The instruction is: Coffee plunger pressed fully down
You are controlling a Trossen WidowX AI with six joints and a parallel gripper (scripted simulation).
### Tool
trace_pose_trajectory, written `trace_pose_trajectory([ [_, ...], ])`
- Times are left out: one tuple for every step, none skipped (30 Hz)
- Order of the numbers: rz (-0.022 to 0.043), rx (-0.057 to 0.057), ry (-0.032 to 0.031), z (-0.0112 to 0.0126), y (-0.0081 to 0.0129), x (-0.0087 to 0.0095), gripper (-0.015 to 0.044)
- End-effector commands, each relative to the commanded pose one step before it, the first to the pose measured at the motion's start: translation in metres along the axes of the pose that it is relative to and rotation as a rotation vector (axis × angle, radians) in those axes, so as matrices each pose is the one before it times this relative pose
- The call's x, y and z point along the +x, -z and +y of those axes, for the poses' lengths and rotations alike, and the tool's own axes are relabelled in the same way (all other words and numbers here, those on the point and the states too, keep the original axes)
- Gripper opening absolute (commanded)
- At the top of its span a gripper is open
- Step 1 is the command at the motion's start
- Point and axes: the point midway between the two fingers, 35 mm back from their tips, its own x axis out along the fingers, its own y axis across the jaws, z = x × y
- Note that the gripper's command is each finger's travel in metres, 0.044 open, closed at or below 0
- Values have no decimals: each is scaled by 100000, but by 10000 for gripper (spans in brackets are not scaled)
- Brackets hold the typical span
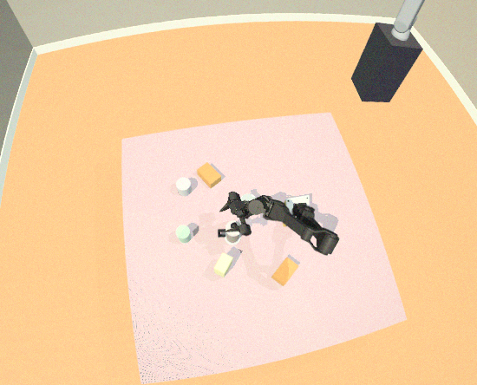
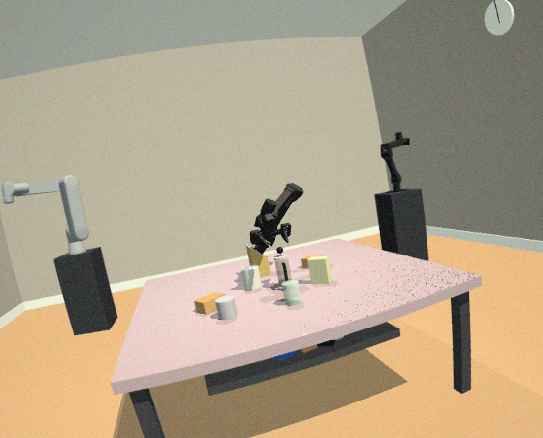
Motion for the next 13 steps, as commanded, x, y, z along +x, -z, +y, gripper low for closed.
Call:
trace_pose_trajectory([
  [599,-1010,-989,869,-1566,-3297,440],
  [31,97,-359,348,-276,-980,440],
  [-76,135,-358,313,-180,-777,440],
  [-87,90,-247,210,-97,-472,440],
  [-37,32,-86,74,-31,-158,440],
  [0,0,0,0,0,0,440],
  [0,1,0,11,-6,-1,440],
  [0,0,0,0,0,0,440],
  [-1,-1,0,-9,2,12,440],
  [-1,-1,0,-23,23,17,440],
  [0,0,0,0,0,0,440],
  [0,0,0,0,0,0,440],
  [0,0,0,0,0,0,440],
])
